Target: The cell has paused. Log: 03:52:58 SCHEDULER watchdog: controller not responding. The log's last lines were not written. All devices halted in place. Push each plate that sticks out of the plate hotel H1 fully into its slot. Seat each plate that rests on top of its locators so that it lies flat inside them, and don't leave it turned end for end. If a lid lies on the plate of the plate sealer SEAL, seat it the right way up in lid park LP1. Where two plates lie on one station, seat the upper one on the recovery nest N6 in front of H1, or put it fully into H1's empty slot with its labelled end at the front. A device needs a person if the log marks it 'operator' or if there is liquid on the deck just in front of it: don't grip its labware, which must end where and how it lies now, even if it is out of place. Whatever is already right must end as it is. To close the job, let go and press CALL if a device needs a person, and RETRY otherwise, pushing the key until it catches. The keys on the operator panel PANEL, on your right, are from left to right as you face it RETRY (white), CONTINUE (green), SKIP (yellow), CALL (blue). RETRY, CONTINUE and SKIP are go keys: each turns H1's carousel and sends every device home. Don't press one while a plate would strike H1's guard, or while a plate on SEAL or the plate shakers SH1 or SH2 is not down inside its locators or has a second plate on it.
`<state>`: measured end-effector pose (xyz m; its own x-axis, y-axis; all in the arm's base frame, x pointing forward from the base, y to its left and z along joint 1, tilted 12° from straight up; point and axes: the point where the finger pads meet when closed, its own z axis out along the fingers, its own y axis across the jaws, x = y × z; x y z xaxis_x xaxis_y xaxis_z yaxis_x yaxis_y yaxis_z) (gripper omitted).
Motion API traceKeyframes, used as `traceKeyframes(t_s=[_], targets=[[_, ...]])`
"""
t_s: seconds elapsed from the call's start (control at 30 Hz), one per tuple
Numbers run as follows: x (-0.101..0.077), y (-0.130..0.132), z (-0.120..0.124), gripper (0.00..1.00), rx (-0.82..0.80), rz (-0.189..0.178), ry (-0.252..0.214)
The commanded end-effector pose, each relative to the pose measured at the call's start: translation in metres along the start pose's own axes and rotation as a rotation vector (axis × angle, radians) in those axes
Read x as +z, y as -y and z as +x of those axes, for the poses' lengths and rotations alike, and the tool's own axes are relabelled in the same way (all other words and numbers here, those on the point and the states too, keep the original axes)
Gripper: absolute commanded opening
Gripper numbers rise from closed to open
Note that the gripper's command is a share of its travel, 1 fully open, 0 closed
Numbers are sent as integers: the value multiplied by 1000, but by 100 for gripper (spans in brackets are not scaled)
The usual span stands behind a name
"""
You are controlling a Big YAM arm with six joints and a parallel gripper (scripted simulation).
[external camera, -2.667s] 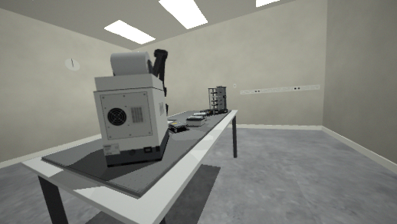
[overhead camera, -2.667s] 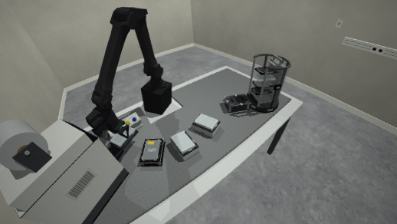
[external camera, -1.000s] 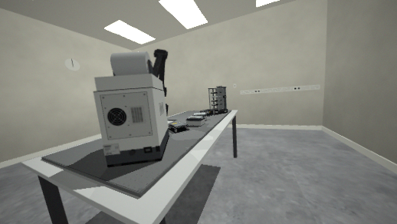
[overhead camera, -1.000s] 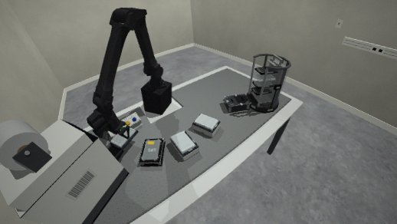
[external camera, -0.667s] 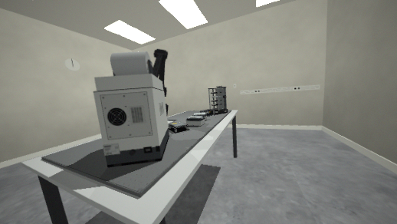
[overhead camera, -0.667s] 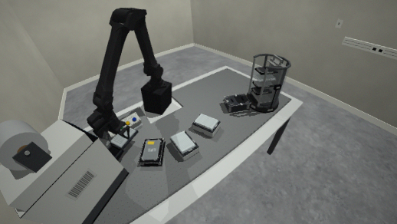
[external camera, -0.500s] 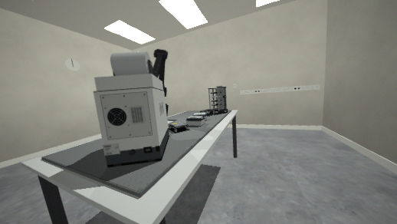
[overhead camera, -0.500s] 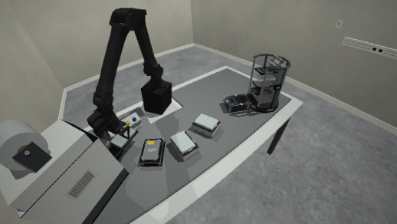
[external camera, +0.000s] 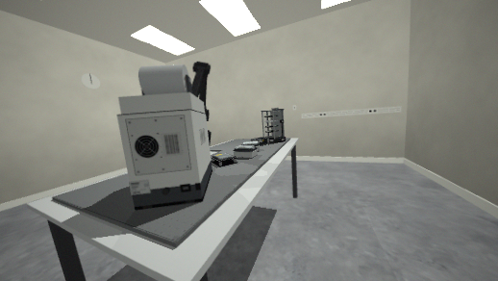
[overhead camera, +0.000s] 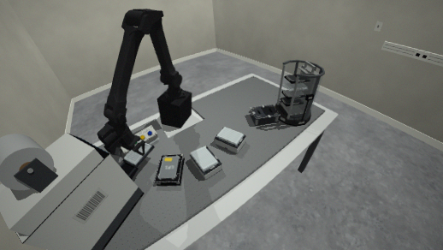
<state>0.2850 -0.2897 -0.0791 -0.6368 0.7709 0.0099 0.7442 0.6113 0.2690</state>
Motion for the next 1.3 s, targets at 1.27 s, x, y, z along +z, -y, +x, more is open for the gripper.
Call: traceKeyframes(t_s=[1.27], targets=[[-16,-3,-10,100,10,0,28]])
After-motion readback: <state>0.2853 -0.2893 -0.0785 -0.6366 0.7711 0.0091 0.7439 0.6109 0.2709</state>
